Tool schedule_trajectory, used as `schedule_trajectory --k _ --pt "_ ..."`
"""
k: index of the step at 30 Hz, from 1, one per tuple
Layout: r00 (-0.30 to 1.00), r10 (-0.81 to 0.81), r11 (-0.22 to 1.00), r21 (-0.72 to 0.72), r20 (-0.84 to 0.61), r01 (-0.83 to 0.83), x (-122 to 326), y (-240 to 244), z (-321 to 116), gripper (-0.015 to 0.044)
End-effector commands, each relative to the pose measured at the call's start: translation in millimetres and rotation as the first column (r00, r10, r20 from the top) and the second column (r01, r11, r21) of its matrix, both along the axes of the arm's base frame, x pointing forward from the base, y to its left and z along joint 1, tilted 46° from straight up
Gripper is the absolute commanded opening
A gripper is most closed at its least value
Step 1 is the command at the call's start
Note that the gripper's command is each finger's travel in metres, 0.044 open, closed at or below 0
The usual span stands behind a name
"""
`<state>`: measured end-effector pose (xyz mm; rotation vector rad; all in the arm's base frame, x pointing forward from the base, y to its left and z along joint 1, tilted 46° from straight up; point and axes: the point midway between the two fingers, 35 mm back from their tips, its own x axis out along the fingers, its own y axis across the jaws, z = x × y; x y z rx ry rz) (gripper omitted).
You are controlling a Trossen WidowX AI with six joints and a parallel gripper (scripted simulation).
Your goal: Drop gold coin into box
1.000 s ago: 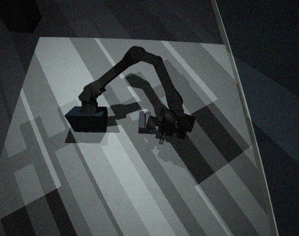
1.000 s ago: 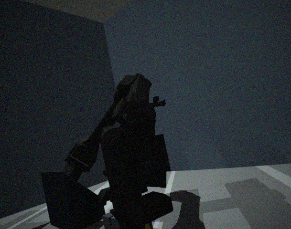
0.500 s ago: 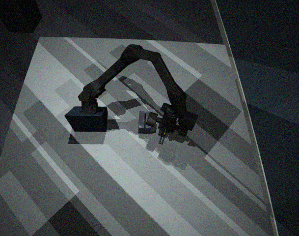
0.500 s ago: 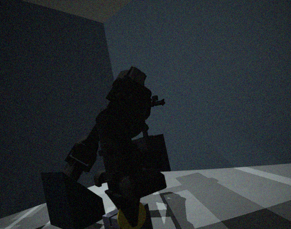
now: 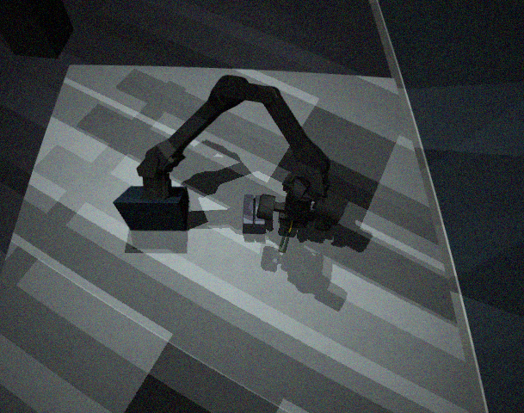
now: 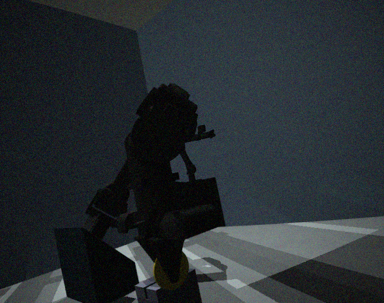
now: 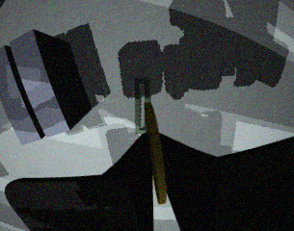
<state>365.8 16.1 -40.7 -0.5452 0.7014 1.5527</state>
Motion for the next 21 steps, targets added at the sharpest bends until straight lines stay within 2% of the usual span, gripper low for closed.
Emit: schedule_trajectory --k 1,10,21 --pt "0.993 0.085 0.996 0.003 0.084 -0.085 1 0 2 0.0000" --pt "0.986 0.117 0.993 0.005 0.117 -0.118 1 1 4 0.0000" --pt "0.986 0.117 0.993 0.006 0.115 -0.118 -22 7 16 0.0000"
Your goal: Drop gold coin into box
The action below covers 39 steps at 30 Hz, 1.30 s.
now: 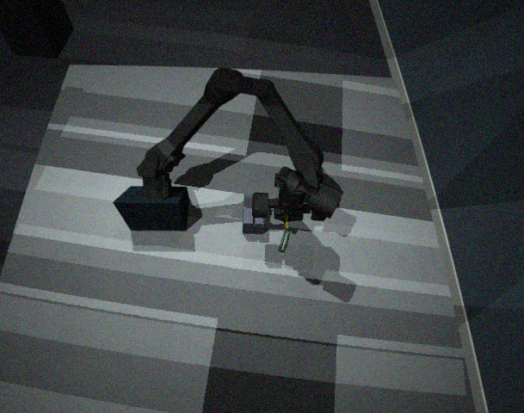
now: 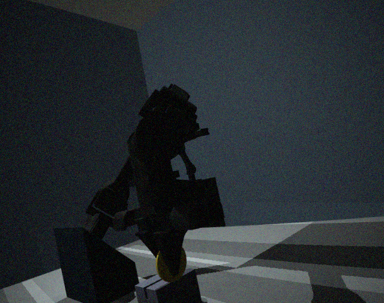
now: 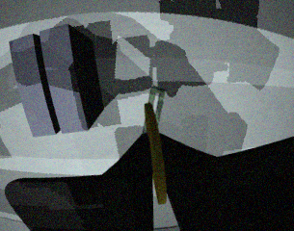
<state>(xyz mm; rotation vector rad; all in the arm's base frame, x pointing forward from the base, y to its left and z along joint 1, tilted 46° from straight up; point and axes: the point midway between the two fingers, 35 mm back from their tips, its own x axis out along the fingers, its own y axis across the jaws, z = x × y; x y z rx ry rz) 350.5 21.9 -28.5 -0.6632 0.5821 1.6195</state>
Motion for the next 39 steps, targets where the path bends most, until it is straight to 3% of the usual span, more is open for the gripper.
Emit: schedule_trajectory --k 1,39 --pt "1.000 0.004 1.000 -0.003 0.005 -0.004 -8 2 5 0.0000" --pt "1.000 0.004 1.000 0.000 -0.003 -0.004 -84 20 29 0.0000"
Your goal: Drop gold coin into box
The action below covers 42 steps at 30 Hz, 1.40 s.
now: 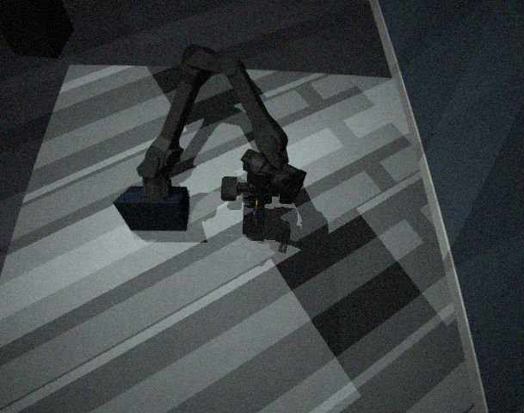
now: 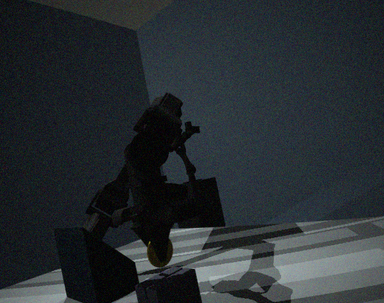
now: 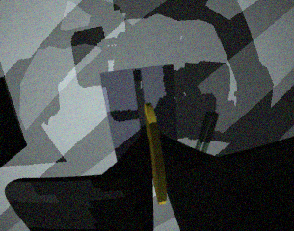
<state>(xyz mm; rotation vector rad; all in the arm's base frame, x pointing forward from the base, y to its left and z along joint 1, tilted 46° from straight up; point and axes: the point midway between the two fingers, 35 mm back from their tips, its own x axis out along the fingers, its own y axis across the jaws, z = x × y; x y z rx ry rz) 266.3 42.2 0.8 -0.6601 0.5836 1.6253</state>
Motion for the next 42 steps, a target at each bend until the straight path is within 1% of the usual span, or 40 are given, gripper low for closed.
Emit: schedule_trajectory --k 1,42 --pt "1.000 0.000 1.000 0.000 0.001 0.000 1.8 -0.5 -0.4 0.0000" --pt "1.000 -0.001 1.000 0.000 -0.004 0.001 -4.2 6.7 -5.4 0.0000"
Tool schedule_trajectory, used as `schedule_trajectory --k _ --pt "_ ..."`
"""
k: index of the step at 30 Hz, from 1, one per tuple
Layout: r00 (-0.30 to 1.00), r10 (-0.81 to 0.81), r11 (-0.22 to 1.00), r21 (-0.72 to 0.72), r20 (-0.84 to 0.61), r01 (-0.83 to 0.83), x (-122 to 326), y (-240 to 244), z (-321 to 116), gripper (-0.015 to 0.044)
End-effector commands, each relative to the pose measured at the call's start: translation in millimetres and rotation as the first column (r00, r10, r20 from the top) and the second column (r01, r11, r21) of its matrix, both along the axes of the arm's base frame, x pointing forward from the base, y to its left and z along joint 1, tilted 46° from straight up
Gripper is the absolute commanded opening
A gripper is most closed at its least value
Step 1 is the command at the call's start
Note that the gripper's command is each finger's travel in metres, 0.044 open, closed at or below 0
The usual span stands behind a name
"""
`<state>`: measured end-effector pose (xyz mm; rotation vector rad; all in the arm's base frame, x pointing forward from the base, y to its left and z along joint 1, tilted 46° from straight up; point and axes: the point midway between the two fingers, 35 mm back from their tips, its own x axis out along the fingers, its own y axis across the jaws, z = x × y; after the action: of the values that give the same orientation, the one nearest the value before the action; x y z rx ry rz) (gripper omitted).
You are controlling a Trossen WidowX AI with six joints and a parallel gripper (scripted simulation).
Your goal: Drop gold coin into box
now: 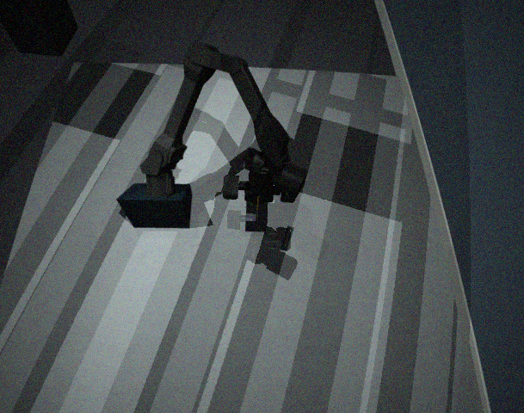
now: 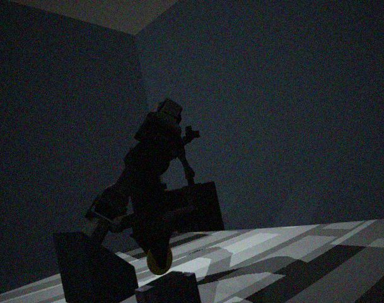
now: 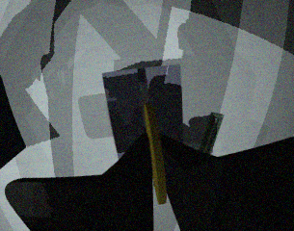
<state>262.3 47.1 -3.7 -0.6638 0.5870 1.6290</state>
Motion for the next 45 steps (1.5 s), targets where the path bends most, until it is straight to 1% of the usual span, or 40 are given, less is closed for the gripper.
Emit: schedule_trajectory --k 1,18,24,33,41,43,44,45 --pt "1.000 -0.005 1.000 0.005 -0.002 0.005 0 2 -1 0.0000" --pt "1.000 -0.005 1.000 0.005 -0.002 0.005 -1 9 -8 0.0000" --pt "1.000 0.001 1.000 0.000 0.000 -0.001 -1 8 -7 0.0157" --pt "1.000 0.001 1.000 0.000 0.000 -0.001 -1 8 -7 0.0161" --pt "1.000 0.000 1.000 -0.001 -0.001 0.000 1 -5 5 0.0371" --pt "1.000 -0.001 1.000 0.000 -0.003 0.001 2 -14 14 0.0423" --pt "1.000 -0.002 1.000 0.003 -0.005 0.002 3 -23 25 0.0440" --pt "1.000 -0.002 1.000 0.006 -0.006 0.002 2 -30 32 0.0440"
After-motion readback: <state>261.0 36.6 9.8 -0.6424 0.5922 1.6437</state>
